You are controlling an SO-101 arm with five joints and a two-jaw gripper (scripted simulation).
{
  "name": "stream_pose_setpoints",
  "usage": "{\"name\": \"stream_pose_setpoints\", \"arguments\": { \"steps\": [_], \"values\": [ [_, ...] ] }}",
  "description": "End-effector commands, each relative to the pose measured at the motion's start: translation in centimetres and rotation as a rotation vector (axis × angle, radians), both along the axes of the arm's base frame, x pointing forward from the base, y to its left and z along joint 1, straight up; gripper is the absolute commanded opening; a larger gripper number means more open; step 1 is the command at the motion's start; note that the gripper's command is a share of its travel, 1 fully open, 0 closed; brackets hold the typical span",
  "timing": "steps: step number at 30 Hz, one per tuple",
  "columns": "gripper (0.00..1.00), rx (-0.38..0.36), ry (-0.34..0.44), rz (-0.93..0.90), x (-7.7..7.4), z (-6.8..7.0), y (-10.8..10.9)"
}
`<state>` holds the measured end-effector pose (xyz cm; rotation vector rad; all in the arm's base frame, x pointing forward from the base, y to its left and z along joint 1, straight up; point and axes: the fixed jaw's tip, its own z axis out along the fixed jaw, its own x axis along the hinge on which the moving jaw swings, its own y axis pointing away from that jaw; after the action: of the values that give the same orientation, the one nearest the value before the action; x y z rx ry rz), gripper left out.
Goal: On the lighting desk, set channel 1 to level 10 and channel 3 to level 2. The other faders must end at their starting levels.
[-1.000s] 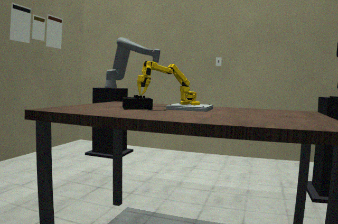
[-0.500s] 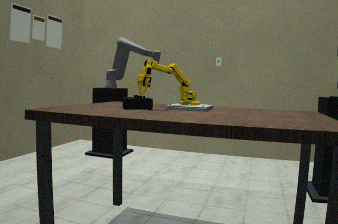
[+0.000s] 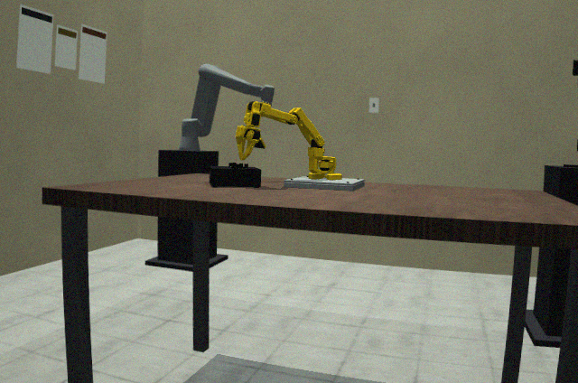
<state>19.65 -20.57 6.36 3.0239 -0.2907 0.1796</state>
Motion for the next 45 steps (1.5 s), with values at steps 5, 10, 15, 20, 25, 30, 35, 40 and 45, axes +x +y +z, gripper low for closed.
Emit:
{"name": "stream_pose_setpoints", "arguments": {
  "steps": [5, 10, 15, 20, 25, 30, 35, 40, 45],
  "values": [
    [0.00, 0.027, -0.027, -0.238, -0.5, 0.6, 0.4],
    [0.00, 0.047, -0.049, -0.431, -0.8, 0.8, 0.6],
    [0.00, 0.064, -0.068, -0.593, -1.0, 1.0, 0.8],
    [0.00, 0.082, -0.088, -0.759, -1.2, 1.2, 1.0],
    [0.00, 0.104, -0.113, -0.969, -1.5, 1.4, 1.2],
    [0.00, 0.127, -0.138, -1.177, -1.7, 1.6, 1.5],
    [0.00, 0.140, -0.153, -1.300, -1.8, 1.8, 1.7],
    [0.00, 0.163, -0.177, -1.497, -2.0, 2.0, 1.9],
    [0.00, 0.184, -0.200, -1.681, -2.1, 2.2, 2.2]
  ]
}}
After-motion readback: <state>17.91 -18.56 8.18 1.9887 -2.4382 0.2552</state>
